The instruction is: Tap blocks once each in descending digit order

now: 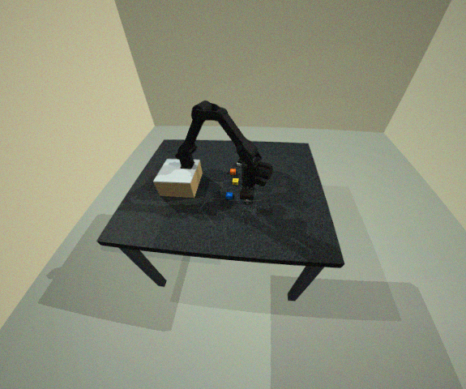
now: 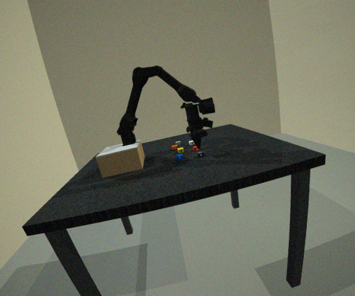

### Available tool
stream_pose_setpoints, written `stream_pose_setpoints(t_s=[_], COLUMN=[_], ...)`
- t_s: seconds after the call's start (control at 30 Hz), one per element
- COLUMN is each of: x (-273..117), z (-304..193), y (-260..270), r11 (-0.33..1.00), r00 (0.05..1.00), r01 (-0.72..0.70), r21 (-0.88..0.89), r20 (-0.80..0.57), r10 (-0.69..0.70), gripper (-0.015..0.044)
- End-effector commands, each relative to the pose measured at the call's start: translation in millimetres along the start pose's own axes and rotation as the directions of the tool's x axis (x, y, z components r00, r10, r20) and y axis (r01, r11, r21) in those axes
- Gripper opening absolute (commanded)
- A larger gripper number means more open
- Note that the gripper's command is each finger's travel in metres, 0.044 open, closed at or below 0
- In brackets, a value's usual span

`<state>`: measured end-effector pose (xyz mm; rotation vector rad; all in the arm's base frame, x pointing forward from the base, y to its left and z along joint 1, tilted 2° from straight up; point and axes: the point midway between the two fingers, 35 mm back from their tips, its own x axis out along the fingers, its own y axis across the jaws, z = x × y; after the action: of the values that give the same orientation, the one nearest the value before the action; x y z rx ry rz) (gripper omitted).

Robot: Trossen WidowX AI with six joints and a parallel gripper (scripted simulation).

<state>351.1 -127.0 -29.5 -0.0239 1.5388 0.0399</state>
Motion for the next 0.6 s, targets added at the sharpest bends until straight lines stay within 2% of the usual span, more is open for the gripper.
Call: stream_pose_setpoints(t_s=[0.0, 0.33, 0.57], x=[8.5, 23.3, 17.1], z=[-1.5, -2.0, -1.2], y=[0.6, 0.8, 0.6], r11=[1.000, 1.000, 1.000], r00=[1.000, 1.000, 1.000], r01=[-0.003, -0.004, -0.002], r21=[-0.003, -0.003, -0.001], r20=[-0.008, -0.008, -0.005], r10=[0.003, 0.004, 0.002], gripper=[0.0020, 0.0020, 0.0020])
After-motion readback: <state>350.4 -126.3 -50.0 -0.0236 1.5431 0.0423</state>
